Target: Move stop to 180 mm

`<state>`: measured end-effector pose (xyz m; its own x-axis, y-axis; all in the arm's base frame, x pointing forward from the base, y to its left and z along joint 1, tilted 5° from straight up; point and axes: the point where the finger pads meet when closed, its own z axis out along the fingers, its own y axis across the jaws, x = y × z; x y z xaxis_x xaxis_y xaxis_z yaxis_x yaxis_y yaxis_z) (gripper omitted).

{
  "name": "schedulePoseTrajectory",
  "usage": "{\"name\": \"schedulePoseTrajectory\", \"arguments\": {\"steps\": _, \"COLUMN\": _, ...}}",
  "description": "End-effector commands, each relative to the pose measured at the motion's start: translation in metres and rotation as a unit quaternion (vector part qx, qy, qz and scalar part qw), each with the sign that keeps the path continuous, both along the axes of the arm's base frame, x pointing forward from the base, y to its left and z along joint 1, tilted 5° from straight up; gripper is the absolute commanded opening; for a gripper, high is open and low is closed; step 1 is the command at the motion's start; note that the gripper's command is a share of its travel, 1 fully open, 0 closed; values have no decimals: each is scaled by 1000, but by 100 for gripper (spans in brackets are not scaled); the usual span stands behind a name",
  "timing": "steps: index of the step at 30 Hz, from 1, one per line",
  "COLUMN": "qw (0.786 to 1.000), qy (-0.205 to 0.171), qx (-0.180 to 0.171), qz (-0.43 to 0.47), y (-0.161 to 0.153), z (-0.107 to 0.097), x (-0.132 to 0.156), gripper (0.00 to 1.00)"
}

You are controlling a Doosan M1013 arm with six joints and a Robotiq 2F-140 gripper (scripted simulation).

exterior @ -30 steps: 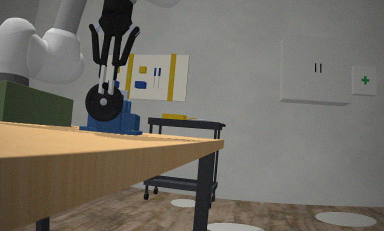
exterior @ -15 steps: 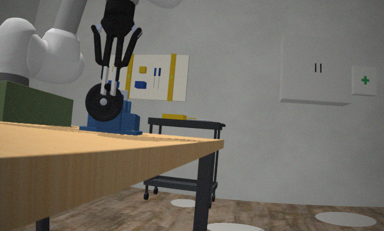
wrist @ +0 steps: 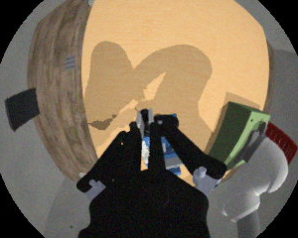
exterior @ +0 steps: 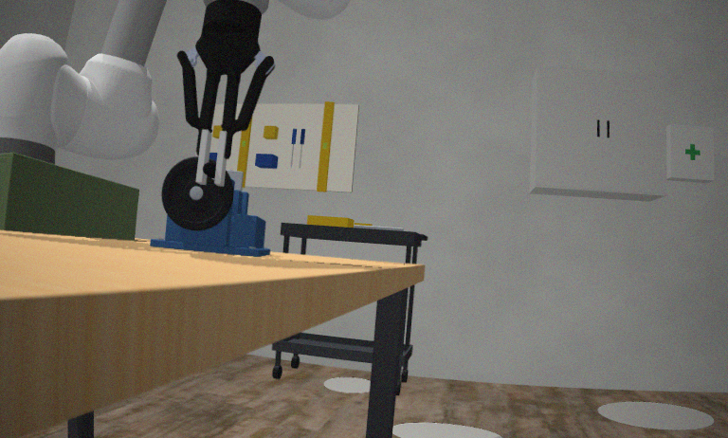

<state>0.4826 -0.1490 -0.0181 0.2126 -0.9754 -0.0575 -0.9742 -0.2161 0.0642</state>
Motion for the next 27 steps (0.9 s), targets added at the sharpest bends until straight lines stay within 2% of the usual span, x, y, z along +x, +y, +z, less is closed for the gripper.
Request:
{"name": "schedulePoseTrajectory", "arguments": {"steps": 1, "qw": 1000, "qy": 0, "qx": 0, "qz": 0, "y": 0, "z": -2, "x": 1, "gripper": 4}}
{"name": "schedulePoseTrajectory", "arguments": {"steps": 27, "qw": 1000, "qy": 0, "qx": 0, "qz": 0, "y": 4, "z": -23, "x": 10, "gripper": 4}}
